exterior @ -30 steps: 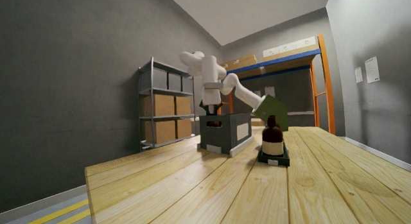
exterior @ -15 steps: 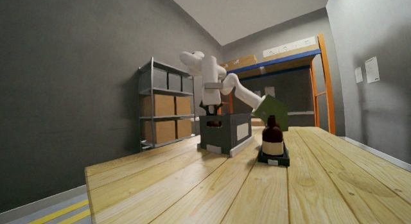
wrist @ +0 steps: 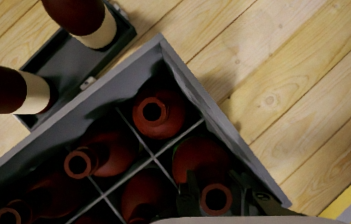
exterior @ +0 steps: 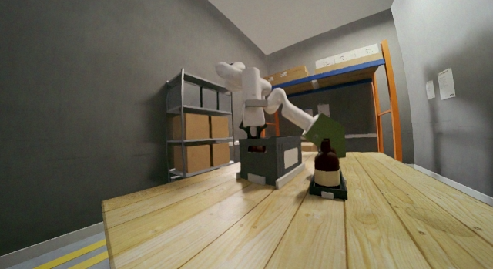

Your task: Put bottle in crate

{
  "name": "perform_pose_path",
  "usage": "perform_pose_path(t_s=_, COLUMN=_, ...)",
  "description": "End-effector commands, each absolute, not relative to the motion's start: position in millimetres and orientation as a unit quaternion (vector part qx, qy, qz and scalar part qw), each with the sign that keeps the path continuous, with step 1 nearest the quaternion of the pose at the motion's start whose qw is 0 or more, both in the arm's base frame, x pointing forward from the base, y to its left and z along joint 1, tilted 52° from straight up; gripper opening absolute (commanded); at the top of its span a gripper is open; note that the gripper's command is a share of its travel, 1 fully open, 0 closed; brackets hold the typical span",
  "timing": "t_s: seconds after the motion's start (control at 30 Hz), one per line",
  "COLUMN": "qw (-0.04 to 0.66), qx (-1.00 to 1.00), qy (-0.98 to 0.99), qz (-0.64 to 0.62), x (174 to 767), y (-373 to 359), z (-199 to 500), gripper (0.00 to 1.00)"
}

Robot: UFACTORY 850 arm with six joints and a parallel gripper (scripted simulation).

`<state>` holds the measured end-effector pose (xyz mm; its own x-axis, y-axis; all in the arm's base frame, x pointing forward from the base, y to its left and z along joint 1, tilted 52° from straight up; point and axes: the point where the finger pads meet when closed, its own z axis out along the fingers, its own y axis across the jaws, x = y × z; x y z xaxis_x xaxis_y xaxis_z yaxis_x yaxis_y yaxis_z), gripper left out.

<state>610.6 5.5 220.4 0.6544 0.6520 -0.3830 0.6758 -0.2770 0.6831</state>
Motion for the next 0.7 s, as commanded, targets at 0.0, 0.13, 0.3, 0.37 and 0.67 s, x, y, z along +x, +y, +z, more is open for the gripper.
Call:
perform_pose_path(t_s=0.0, qw=0.435, qx=0.799, qy=0.416, qz=-0.013, x=611.2, y=5.6, z=220.6, gripper=0.0)
perform_pose_path(t_s=0.13, qw=0.435, qx=0.799, qy=0.416, qz=-0.013, x=611.4, y=5.2, z=220.3, gripper=0.0)
perform_pose_path(t_s=0.3, qw=0.435, qx=0.799, qy=0.416, qz=-0.013, x=611.9, y=4.2, z=219.3, gripper=0.0)
perform_pose_path(t_s=0.37, qw=0.435, qx=0.799, qy=0.416, qz=-0.013, x=612.1, y=3.6, z=218.8, gripper=0.0)
perform_pose_path(t_s=0.67, qw=0.435, qx=0.799, qy=0.416, qz=-0.013, x=613.4, y=1.1, z=216.6, gripper=0.0)
